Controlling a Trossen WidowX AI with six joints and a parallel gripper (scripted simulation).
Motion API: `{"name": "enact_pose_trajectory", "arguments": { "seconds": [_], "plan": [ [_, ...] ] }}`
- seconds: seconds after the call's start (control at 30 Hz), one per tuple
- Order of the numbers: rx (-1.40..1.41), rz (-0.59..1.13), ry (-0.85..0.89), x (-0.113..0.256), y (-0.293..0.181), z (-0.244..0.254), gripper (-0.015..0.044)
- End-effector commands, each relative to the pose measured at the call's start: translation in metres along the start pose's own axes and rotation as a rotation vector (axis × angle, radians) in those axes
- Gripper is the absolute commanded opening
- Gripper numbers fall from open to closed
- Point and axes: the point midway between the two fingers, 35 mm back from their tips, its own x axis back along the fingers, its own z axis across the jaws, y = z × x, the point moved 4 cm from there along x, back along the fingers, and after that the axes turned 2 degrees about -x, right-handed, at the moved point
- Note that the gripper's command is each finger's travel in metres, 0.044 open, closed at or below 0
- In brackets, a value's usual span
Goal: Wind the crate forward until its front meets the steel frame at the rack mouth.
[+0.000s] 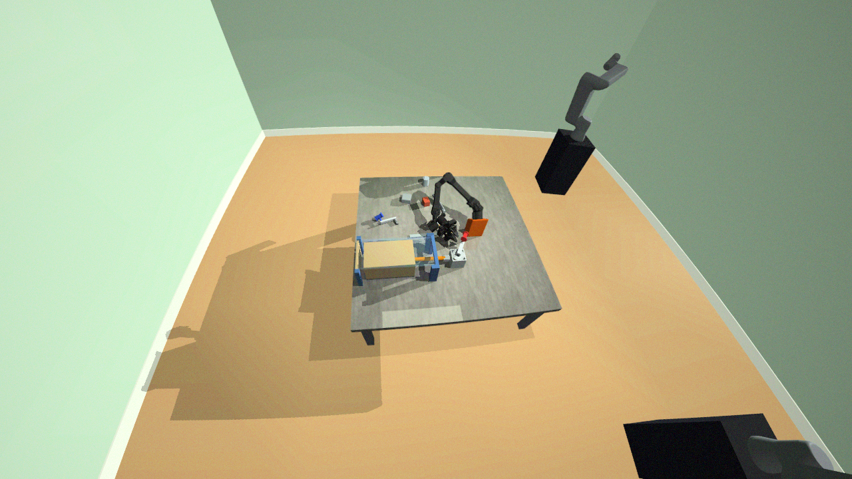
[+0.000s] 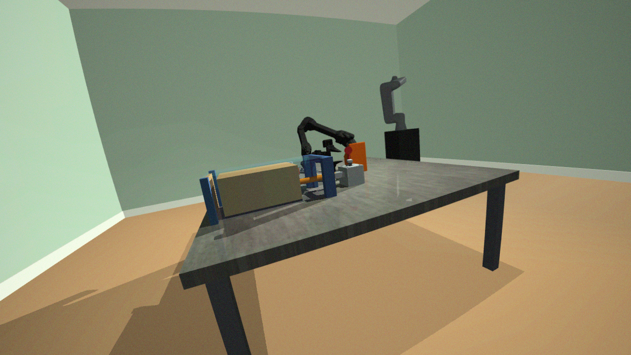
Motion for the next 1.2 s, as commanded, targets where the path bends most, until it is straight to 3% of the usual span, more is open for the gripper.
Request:
{"name": "enact_pose_trajectory", "arguments": {
  "seconds": [0.0,0.33,0.6,1.17],
  "plan": [
    [0.016,-0.006,-0.004,0.027,-0.002,0.0,0.024],
    [0.014,-0.007,-0.005,0.028,-0.001,0.008,0.024],
    [0.009,-0.003,0.005,0.026,-0.007,0.099,0.024],
    [0.016,-0.005,0.001,0.026,-0.006,0.099,0.024]
  ]
}}
